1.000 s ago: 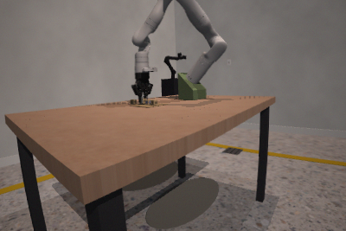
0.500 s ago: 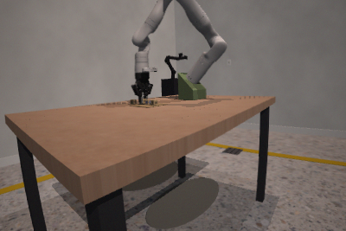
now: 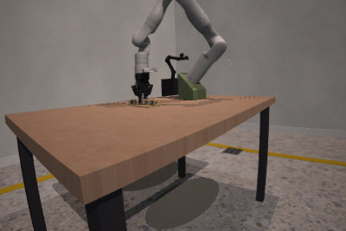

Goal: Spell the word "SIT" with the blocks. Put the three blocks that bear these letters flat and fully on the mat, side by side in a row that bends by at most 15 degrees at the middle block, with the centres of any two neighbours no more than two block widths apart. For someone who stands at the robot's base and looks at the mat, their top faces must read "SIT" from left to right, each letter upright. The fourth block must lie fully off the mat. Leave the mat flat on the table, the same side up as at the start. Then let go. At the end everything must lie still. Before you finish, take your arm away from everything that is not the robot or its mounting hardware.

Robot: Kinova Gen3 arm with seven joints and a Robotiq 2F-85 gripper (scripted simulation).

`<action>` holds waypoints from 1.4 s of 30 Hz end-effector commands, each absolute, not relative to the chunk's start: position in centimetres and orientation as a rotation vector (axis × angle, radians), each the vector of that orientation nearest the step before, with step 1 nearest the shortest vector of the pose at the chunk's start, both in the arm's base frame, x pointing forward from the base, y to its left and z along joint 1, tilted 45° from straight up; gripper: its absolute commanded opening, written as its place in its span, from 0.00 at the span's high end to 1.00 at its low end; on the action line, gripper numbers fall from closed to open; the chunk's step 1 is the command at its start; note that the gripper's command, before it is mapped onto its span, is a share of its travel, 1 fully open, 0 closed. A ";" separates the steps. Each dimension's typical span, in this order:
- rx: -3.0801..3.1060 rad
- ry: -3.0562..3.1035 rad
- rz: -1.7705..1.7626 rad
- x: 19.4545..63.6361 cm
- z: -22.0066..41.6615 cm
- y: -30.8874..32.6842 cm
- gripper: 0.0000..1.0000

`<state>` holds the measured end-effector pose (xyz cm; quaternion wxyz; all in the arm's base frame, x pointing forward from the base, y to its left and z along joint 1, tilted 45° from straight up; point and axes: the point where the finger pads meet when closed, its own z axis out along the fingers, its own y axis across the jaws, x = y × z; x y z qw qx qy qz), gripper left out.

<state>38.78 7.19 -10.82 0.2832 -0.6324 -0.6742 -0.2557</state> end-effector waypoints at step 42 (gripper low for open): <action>-1.694 -1.805 -0.685 38.8 -10.9 7.2 0.75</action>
